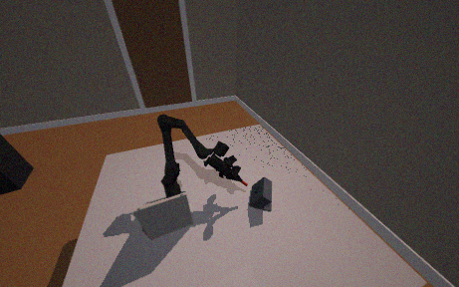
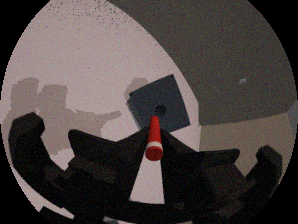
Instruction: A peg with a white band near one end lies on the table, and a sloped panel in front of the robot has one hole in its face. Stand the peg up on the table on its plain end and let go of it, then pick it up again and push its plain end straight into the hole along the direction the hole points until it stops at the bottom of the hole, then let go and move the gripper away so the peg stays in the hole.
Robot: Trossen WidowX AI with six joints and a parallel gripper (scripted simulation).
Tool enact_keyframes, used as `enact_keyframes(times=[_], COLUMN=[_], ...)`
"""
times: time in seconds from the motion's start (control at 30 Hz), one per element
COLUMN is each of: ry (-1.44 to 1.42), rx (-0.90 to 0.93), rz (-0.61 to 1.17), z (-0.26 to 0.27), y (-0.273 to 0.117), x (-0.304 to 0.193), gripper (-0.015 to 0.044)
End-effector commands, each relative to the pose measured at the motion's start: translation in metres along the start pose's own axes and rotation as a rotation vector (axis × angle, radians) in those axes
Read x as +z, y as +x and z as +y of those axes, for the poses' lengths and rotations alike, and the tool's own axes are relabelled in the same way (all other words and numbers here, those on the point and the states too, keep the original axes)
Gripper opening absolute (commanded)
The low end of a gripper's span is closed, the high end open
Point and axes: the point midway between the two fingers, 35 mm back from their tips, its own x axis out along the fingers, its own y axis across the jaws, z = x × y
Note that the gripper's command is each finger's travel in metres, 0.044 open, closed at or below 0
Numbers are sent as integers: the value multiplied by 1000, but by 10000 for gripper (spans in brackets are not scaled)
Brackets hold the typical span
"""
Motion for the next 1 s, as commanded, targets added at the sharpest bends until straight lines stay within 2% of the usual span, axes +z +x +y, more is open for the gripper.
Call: enact_keyframes(times=[0.0,0.97], ry=[-11,-30], rx=[-13,-55], rz=[-5,-44], z=[-2,-8], y=[5,25], x=[0,0], gripper=[0,0])
